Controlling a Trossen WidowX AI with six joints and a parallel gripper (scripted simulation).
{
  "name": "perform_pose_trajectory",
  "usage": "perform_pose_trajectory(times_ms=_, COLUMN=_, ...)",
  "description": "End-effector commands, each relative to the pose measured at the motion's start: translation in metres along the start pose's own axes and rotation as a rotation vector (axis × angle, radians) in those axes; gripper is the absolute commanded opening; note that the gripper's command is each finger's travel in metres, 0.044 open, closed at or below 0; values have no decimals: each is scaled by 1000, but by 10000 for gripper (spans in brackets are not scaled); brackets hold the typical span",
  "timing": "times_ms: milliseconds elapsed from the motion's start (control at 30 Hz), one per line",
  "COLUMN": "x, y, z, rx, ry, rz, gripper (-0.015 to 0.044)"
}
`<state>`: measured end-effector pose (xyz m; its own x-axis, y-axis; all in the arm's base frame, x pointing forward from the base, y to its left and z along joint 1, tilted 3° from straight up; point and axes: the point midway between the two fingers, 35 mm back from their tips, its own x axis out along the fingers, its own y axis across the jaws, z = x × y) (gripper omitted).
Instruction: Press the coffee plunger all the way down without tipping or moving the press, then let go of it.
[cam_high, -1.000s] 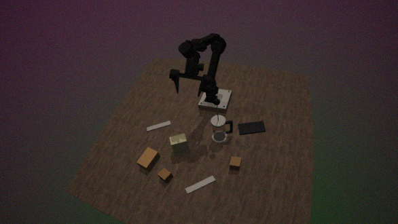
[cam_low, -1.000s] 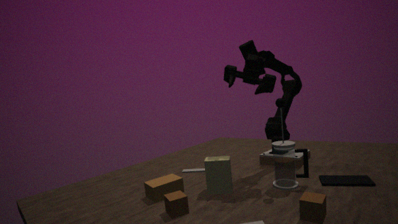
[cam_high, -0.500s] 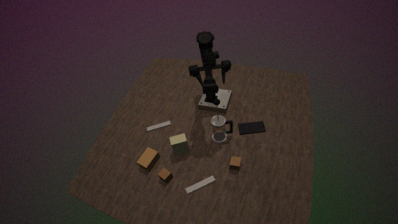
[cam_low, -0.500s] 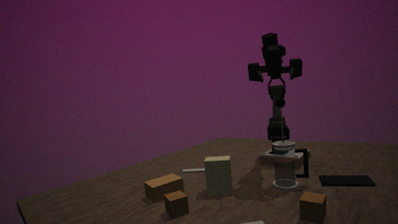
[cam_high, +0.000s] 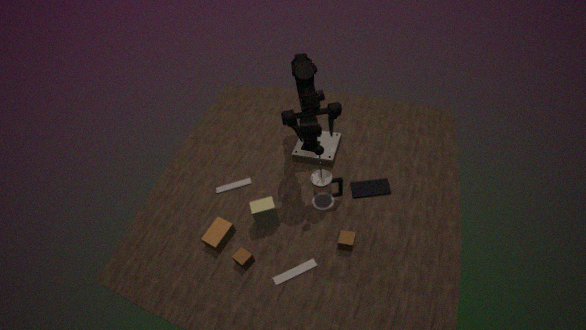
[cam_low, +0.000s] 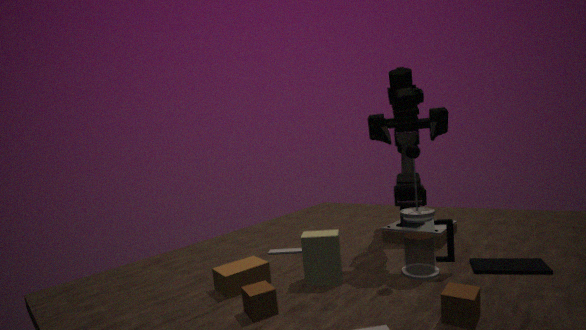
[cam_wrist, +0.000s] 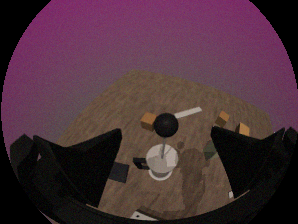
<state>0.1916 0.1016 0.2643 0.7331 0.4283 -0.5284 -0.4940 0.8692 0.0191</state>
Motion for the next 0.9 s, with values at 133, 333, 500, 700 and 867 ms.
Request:
perform_pose_trajectory(times_ms=133, x=13, y=-1, z=-1, rx=5, ry=2, rz=-5, gripper=440)
perform_pose_trajectory(times_ms=333, x=22, y=-1, z=-1, rx=4, ry=1, rz=-4, gripper=440)
perform_pose_trajectory(times_ms=500, x=30, y=-1, z=-2, rx=4, ry=1, rz=-4, gripper=440)
perform_pose_trajectory(times_ms=700, x=38, y=-1, z=-2, rx=4, ry=0, rz=-4, gripper=440)
perform_pose_trajectory(times_ms=867, x=38, y=-1, z=-2, rx=4, ry=0, rz=-4, gripper=335)
